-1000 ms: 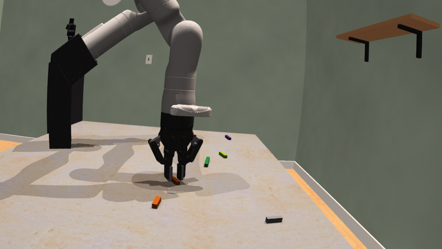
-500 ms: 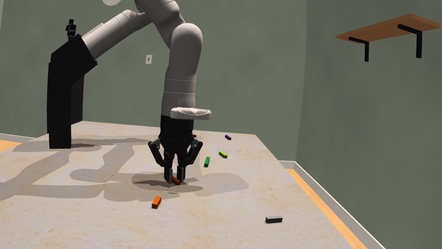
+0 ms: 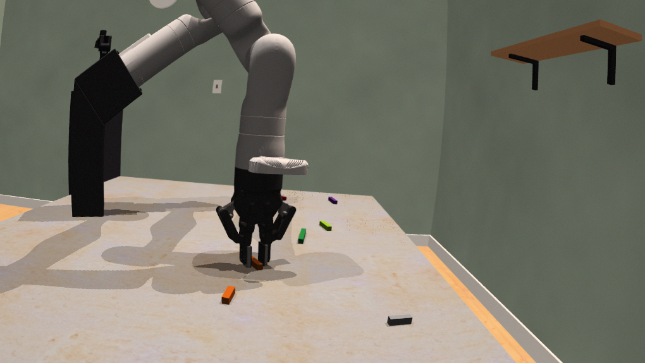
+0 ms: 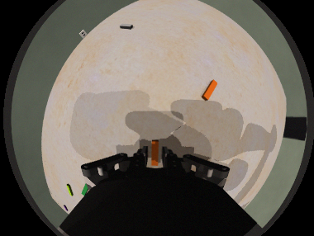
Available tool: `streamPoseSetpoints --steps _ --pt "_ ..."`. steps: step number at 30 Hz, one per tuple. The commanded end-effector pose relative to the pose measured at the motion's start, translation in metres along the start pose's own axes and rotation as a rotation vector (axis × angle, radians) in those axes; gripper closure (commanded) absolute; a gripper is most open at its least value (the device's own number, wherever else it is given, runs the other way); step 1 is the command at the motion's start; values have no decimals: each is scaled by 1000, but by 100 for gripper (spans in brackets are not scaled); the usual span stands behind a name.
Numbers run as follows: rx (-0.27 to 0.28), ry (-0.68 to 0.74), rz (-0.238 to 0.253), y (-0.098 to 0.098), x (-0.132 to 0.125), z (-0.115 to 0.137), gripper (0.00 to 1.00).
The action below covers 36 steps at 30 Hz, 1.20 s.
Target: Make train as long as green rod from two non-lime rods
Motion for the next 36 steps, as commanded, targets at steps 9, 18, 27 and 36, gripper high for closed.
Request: streamPoseSetpoints --steps 9,18,27,36 --pt "2 0 0 -1 0 1 76" --pt "2 0 0 -1 0 1 95" --pt "2 0 0 -1 0 1 95" --pt "2 0 0 -1 0 1 95"
Point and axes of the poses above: the point where the finger pads meet when closed, its own y axis out along the fingers, its own x axis across the jaws, z = x × y, the point moved 6 cm from there along -y, back along the fingers, and after that the axes turned 15 degrees about y, right-handed, at the moved point
